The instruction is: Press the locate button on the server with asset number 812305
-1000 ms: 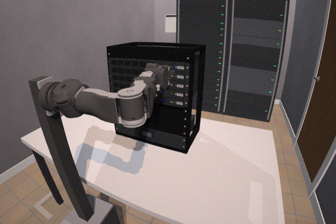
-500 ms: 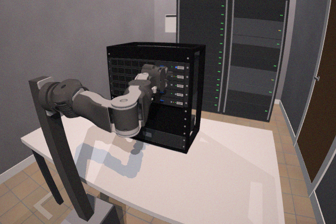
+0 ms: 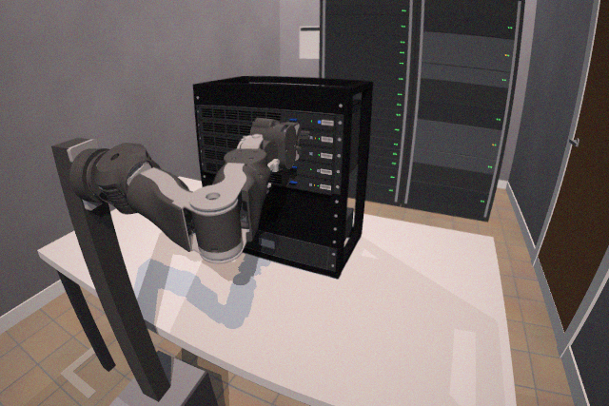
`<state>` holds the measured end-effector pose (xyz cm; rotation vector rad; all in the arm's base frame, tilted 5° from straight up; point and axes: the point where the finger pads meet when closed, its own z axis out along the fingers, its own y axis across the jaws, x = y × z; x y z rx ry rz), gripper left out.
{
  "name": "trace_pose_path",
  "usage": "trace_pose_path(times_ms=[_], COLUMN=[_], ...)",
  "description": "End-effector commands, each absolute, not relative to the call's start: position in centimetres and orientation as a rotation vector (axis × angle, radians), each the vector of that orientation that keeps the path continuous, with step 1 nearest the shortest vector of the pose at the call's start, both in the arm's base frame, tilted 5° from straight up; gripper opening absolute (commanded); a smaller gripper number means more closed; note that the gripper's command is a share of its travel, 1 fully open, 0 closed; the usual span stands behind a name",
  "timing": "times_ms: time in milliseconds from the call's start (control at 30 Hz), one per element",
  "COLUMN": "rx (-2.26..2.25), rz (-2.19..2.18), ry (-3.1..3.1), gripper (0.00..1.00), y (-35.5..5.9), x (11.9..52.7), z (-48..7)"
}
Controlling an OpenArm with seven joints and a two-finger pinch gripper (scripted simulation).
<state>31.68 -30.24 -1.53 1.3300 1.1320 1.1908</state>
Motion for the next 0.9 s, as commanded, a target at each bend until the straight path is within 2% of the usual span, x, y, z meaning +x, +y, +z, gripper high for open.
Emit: trace_pose_path(times_ms=[0, 233, 267, 867], rx=[1.323, 1.323, 1.323, 1.323], rz=[1.191, 1.191, 1.191, 1.191], ry=[1.136, 1.136, 1.136, 1.136], gripper=[0.0, 0.0, 1.0, 1.0], y=[-30.19, -30.17, -30.17, -30.17], x=[31.58, 31.4, 31.4, 31.4], z=[-1.31, -1.3, -1.3, -1.3])
